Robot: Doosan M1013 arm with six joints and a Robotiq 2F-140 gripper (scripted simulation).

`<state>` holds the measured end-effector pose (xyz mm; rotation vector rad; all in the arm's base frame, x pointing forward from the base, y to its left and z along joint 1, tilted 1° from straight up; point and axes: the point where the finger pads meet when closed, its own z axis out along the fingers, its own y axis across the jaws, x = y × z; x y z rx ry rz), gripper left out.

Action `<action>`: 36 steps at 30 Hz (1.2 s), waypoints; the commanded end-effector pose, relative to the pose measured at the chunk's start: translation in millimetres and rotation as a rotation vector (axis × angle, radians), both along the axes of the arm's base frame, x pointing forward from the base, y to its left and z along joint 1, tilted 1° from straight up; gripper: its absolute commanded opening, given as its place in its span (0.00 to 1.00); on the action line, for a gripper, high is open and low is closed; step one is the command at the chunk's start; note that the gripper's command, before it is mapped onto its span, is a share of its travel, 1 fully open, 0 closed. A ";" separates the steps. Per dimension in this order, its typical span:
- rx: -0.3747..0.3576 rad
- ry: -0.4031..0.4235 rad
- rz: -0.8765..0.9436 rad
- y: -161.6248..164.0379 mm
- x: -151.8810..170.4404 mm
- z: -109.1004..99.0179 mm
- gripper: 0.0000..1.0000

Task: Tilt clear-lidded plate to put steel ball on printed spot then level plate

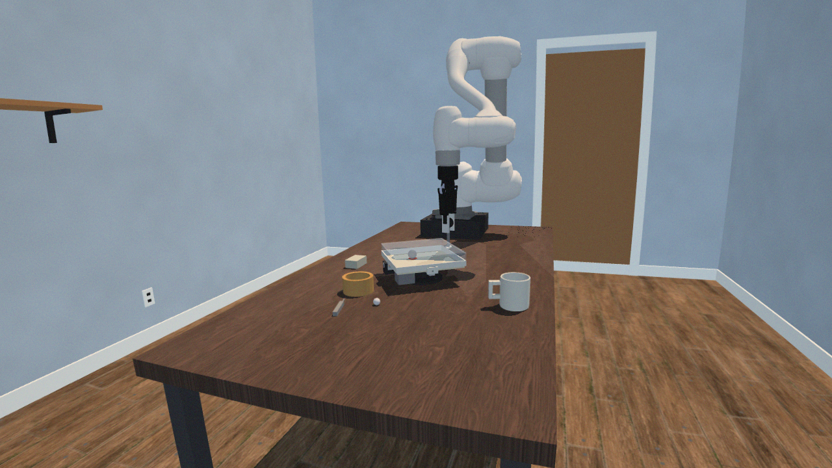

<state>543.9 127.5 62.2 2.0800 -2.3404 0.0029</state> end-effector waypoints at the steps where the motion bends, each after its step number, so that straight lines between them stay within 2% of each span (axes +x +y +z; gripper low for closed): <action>1: 0.000 0.000 0.000 0.0 0.0 0.1 0.00; 25: 0.000 0.000 0.000 0.0 0.0 0.1 0.00; 26: 0.000 0.000 0.000 0.0 0.0 0.1 0.36; 36: 0.000 0.000 0.000 0.0 0.0 0.1 0.36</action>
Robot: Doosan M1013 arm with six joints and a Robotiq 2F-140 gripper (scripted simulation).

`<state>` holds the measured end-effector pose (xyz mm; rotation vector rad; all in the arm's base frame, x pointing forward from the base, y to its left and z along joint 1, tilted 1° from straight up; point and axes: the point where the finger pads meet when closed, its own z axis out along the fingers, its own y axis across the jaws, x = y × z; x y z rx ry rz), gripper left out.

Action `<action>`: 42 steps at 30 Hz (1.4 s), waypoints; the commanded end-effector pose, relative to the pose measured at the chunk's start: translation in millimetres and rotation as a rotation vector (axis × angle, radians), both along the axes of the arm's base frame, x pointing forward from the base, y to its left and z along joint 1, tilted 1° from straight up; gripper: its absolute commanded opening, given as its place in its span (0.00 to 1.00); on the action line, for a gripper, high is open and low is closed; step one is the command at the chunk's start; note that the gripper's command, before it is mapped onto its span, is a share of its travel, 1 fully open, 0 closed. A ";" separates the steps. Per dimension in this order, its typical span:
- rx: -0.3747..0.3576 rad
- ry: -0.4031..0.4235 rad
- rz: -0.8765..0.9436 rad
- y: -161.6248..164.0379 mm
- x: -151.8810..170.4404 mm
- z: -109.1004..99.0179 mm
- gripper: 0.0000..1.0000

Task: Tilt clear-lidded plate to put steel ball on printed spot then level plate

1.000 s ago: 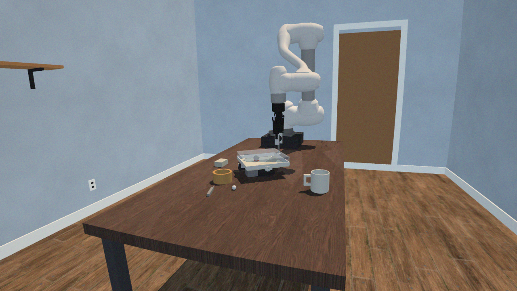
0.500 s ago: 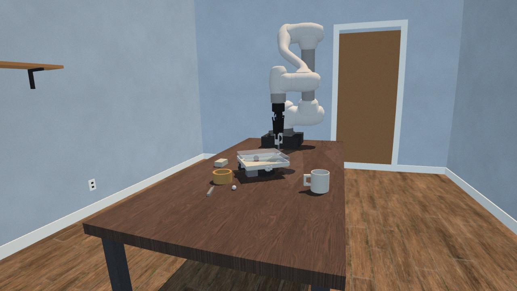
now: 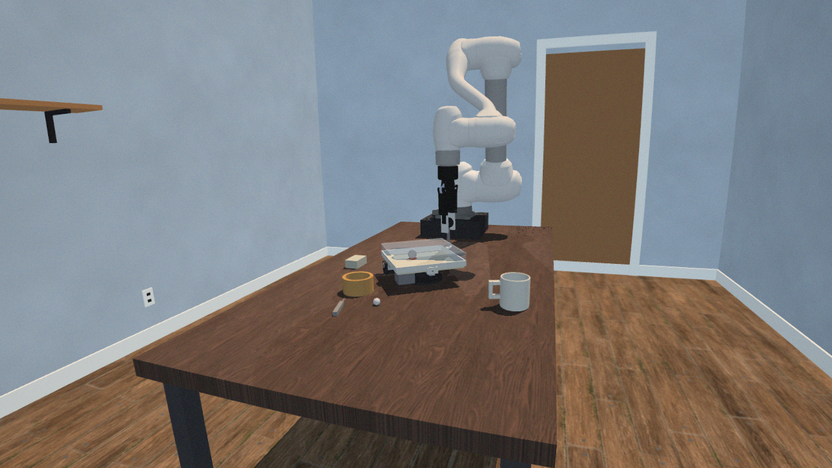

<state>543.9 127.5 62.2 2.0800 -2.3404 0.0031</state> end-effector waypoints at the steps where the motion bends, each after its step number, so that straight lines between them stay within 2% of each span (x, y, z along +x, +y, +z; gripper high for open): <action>1: 0.000 0.000 0.000 0.0 0.0 0.1 0.36; 29: 0.000 0.000 0.000 0.0 0.0 0.6 0.36; 42: 0.000 0.000 0.000 0.1 0.0 8.1 0.36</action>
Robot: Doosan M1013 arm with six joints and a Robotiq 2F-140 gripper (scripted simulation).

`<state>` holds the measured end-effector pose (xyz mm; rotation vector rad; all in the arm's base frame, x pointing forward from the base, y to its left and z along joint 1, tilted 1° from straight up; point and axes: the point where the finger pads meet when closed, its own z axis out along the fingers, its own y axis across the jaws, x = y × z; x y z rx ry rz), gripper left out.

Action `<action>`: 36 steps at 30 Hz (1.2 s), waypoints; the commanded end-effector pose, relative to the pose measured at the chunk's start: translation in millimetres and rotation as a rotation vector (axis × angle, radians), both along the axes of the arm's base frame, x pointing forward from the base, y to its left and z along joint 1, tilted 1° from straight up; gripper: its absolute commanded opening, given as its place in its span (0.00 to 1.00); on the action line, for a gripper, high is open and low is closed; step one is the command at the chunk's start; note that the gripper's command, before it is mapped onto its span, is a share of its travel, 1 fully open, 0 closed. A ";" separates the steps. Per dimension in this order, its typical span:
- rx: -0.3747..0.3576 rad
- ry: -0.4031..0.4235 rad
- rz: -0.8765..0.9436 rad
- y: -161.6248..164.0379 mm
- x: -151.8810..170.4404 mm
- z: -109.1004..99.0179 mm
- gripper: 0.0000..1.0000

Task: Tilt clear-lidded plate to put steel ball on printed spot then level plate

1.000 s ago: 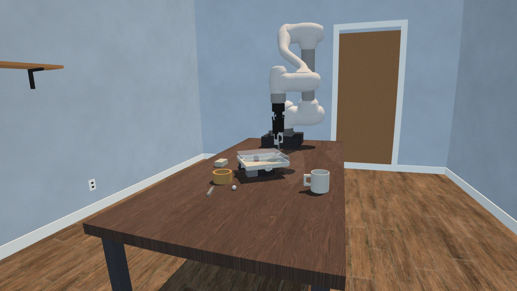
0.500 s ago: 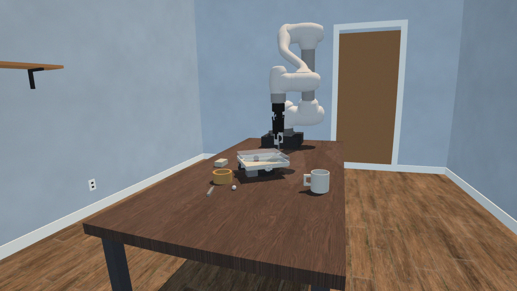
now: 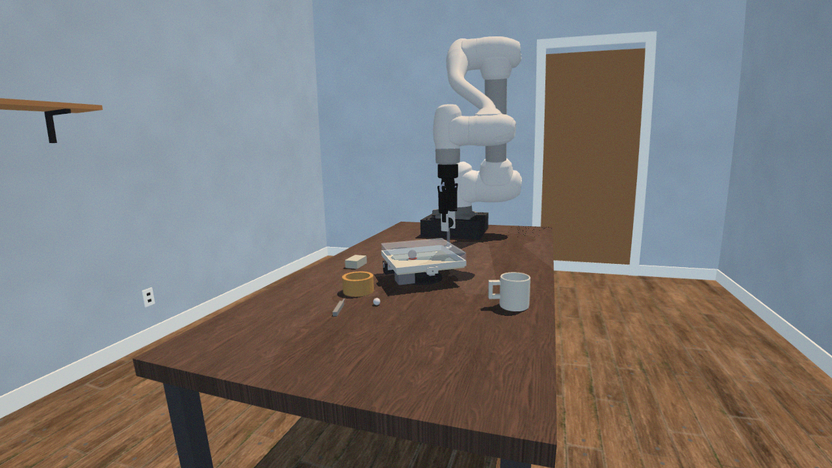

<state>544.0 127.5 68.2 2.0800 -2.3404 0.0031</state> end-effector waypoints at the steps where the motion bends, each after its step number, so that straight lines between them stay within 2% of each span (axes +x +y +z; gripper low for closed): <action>1: 0.000 0.000 0.000 0.1 0.0 3.2 0.36; 25: 0.000 0.000 0.000 0.4 0.3 40.9 0.36; 36: 0.000 0.000 0.000 0.5 0.3 51.2 0.36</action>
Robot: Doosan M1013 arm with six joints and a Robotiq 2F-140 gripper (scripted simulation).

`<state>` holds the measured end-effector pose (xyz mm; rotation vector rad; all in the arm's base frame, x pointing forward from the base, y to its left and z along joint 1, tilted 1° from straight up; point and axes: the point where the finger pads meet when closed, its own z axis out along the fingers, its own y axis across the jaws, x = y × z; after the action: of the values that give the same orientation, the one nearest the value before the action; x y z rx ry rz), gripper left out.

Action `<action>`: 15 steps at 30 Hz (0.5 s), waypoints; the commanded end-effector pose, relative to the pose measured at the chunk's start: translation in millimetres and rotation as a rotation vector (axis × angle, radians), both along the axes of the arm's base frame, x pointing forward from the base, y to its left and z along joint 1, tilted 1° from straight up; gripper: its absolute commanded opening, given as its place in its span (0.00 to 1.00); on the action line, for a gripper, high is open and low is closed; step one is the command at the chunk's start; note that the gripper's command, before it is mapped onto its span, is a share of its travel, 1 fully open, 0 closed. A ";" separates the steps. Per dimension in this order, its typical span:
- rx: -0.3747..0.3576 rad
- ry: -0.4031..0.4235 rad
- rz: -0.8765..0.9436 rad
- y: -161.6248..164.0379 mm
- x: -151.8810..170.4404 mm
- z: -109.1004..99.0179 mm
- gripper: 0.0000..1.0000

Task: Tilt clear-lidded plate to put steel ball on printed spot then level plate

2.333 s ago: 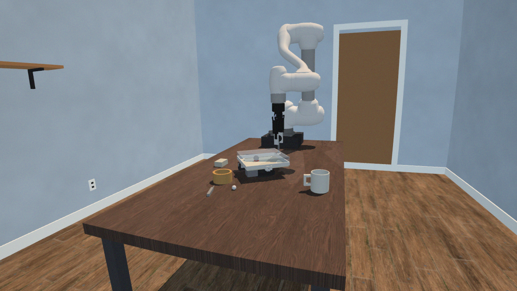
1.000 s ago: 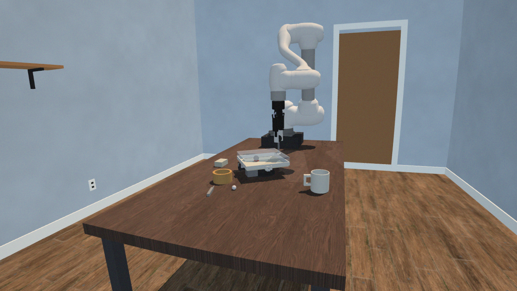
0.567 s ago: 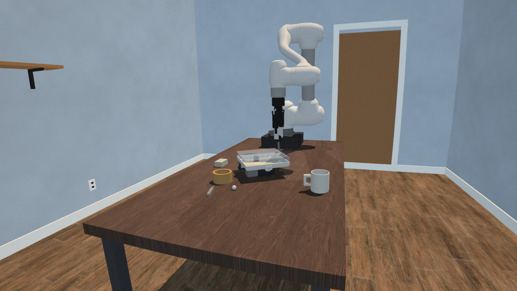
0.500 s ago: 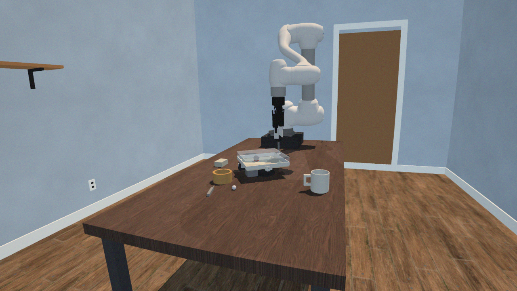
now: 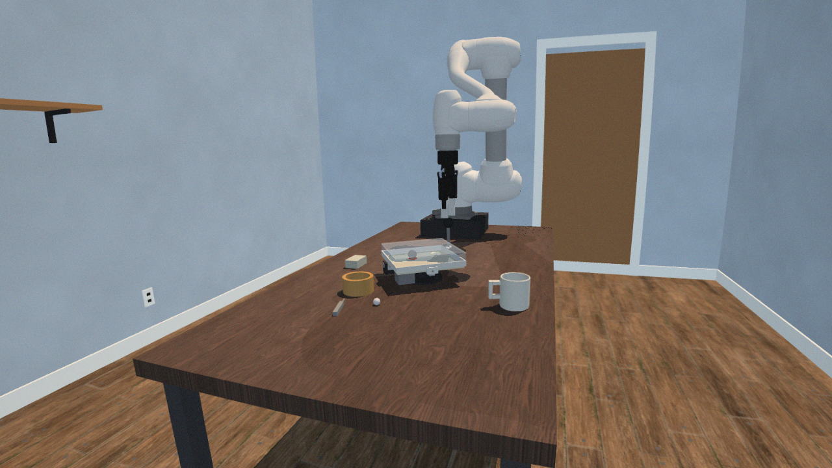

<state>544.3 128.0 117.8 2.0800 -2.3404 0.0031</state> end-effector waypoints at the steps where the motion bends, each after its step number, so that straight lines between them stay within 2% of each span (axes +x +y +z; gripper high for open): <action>1: 0.000 0.000 0.000 0.0 0.0 2.2 0.36; 13: 0.000 0.000 0.000 0.1 0.0 4.4 0.36; 14: 0.000 0.000 0.000 0.1 0.0 4.4 1.00; 15: 0.000 0.000 0.000 0.1 0.0 4.4 1.00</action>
<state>544.3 128.0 122.2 2.0800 -2.3404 0.0031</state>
